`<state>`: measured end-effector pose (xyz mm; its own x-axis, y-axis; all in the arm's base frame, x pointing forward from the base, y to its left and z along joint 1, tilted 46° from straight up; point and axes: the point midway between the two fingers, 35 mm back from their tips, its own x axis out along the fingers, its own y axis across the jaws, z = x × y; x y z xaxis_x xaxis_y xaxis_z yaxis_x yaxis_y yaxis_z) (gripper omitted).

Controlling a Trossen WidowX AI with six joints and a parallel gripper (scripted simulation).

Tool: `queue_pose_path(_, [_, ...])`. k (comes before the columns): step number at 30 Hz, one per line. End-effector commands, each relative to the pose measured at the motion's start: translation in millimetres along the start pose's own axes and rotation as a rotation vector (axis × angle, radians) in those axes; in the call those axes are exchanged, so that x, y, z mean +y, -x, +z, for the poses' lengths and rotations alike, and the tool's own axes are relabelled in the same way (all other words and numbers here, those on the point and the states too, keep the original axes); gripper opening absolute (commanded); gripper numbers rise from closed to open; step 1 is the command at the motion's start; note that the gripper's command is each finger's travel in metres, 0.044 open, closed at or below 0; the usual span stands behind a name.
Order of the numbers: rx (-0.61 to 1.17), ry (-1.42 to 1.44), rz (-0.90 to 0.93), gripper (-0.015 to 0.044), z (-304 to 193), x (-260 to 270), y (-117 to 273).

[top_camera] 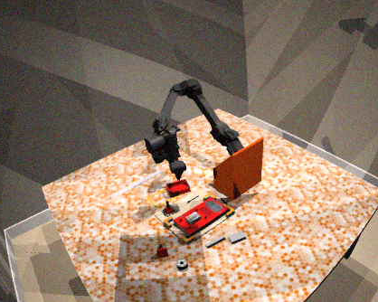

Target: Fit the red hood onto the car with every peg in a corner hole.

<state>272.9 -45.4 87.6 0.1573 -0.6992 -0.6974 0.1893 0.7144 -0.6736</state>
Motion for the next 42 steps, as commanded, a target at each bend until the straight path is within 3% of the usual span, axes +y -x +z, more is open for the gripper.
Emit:
queue_pose_path(1, [0.002,0.007,-0.005,0.0440,-1.0,-0.5,-2.5])
queue_pose_path(42, [0.002,0.007,-0.003,0.0440,-0.6,-0.3,-28.1])
